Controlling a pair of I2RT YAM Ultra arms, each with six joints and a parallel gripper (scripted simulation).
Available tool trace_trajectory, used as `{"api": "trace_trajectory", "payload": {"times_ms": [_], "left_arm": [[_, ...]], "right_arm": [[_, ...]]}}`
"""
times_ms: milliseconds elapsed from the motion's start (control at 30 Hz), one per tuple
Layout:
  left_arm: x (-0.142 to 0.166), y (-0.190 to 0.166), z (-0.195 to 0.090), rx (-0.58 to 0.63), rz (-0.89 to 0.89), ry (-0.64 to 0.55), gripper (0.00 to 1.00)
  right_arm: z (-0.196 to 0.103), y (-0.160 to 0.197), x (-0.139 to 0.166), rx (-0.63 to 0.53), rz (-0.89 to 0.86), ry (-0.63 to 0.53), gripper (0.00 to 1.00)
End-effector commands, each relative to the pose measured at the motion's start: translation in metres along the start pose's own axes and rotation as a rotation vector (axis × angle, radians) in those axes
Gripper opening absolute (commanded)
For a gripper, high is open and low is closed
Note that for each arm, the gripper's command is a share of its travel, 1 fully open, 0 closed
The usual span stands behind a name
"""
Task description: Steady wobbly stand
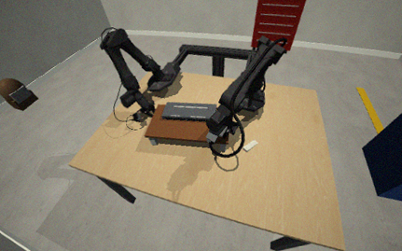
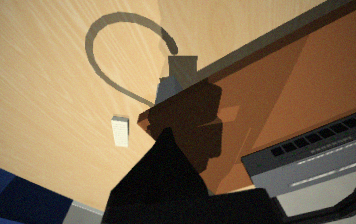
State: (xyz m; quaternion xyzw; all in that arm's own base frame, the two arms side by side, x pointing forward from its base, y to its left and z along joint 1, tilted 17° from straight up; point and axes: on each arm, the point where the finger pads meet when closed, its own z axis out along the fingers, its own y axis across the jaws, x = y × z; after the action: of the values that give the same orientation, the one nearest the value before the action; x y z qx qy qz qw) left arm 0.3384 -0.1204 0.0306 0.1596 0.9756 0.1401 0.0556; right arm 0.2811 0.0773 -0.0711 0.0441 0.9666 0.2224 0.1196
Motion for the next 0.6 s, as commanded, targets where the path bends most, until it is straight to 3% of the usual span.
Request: {"api": "trace_trajectory", "payload": {"times_ms": [0, 100, 133, 167, 567], "left_arm": [[-0.01, -0.003, -0.003, 0.004, 0.003, -0.03, 0.0], [-0.01, -0.003, -0.003, 0.004, 0.003, -0.03, 0.0], [-0.01, -0.003, -0.003, 0.004, 0.003, -0.03, 0.0], [-0.01, -0.003, -0.003, 0.004, 0.003, -0.03, 0.0], [-0.01, -0.003, -0.003, 0.004, 0.003, -0.03, 0.0]], "right_arm": [[-0.003, 0.031, -0.008, -0.105, -0.04, -0.006, 0.0], [-0.004, 0.031, -0.009, -0.105, -0.041, -0.009, 0.0], [0.0, 0.007, -0.001, -0.018, -0.025, 0.003, 0.0], [0.0, 0.006, -0.001, -0.013, -0.025, 0.002, 0.0], [-0.01, 0.009, 0.007, -0.019, -0.014, 0.015, 0.0]]}}
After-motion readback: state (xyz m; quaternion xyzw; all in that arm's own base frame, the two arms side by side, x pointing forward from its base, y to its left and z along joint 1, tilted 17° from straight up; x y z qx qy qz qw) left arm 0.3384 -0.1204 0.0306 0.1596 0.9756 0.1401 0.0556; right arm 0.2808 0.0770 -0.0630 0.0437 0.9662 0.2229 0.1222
